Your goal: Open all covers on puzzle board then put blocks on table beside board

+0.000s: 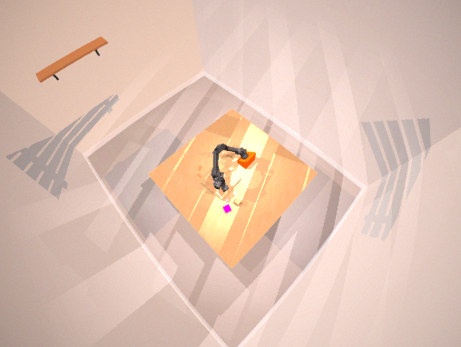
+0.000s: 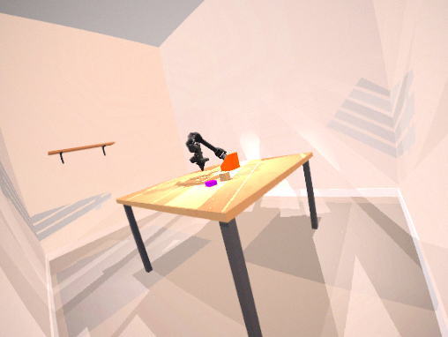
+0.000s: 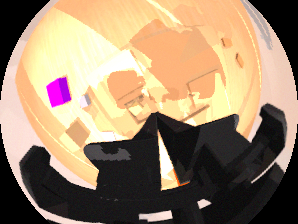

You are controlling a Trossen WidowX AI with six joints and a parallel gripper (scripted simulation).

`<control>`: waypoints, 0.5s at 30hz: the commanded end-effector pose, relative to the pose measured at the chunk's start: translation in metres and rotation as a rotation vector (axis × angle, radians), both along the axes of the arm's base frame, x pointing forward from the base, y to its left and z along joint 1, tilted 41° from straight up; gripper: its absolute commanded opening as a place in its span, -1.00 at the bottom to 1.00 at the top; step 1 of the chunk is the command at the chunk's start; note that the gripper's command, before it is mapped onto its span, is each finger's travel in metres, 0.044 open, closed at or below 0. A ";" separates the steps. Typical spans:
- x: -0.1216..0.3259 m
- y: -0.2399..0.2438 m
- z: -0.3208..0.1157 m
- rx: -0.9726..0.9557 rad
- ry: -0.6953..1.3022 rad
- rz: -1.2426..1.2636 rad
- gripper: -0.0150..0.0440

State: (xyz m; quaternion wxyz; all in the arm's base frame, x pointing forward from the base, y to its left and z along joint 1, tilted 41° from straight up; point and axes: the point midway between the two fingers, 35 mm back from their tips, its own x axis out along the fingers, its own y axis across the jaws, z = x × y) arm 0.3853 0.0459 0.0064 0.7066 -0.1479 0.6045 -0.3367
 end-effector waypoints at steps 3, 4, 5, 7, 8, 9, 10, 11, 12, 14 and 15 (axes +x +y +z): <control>-0.030 -0.007 0.014 0.018 -0.169 -0.195 -0.49; -0.034 -0.008 0.015 0.019 -0.196 -0.226 -0.49; -0.039 -0.009 0.017 0.021 -0.222 -0.258 -0.49; -0.049 -0.012 0.020 0.025 -0.276 -0.321 -0.49; -0.055 -0.013 0.021 0.027 -0.303 -0.352 -0.49; -0.060 -0.015 0.023 0.028 -0.330 -0.383 -0.49; -0.065 -0.016 0.024 0.030 -0.356 -0.415 -0.49; -0.070 -0.018 0.025 0.032 -0.383 -0.446 -0.49; -0.075 -0.019 0.026 0.033 -0.410 -0.478 -0.49; -0.086 -0.023 0.028 0.037 -0.463 -0.540 -0.49; -0.091 -0.024 0.029 0.038 -0.490 -0.572 -0.49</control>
